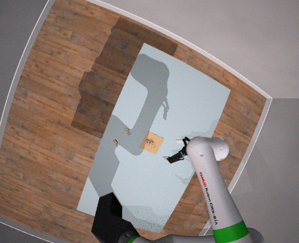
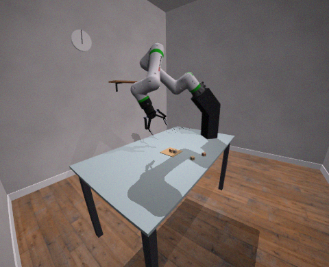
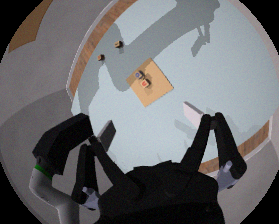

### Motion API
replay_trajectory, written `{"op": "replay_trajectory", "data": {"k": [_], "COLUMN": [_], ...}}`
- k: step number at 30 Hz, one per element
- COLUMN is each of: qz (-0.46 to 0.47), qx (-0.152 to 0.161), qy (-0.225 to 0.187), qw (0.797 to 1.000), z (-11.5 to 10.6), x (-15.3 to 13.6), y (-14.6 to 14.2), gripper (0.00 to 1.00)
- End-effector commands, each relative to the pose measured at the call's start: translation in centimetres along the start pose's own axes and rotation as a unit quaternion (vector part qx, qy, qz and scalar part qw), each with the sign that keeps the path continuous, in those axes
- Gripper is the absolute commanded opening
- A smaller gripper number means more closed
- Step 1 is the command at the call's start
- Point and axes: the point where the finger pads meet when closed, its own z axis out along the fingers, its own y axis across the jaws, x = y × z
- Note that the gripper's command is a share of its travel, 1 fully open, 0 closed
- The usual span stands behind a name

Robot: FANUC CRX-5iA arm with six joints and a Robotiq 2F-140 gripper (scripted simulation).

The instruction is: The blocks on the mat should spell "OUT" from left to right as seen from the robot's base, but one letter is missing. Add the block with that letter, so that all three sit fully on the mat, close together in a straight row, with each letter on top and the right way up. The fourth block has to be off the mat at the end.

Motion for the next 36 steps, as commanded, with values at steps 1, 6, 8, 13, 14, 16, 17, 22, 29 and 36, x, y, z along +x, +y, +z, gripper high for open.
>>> {"op": "replay_trajectory", "data": {"k": [1, 6, 8, 13, 14, 16, 17, 22, 29, 36], "qz": [-0.068, -0.144, -0.159, -0.240, -0.255, -0.285, -0.300, -0.373, -0.462, -0.553], "qx": [-0.013, -0.024, -0.026, -0.036, -0.038, -0.042, -0.044, -0.052, -0.061, -0.070], "qy": [0.000, -0.003, -0.003, -0.007, -0.007, -0.008, -0.009, -0.011, -0.012, -0.013], "qw": [0.998, 0.989, 0.987, 0.970, 0.966, 0.958, 0.953, 0.926, 0.885, 0.830], "z": [1.7, 3.5, 3.8, 5.7, 6.0, 6.7, 7.0, 8.7, 10.7, 12.8], "x": [0.3, 0.8, 0.9, 1.4, 1.6, 1.8, 1.9, 2.6, 3.6, 4.7], "y": [0.4, 0.6, 0.7, 0.8, 0.7, 0.7, 0.7, 0.5, 0.0, -0.8], "gripper": [1.00, 1.00, 1.00, 1.00, 1.00, 1.00, 1.00, 1.00, 1.00, 1.00]}}
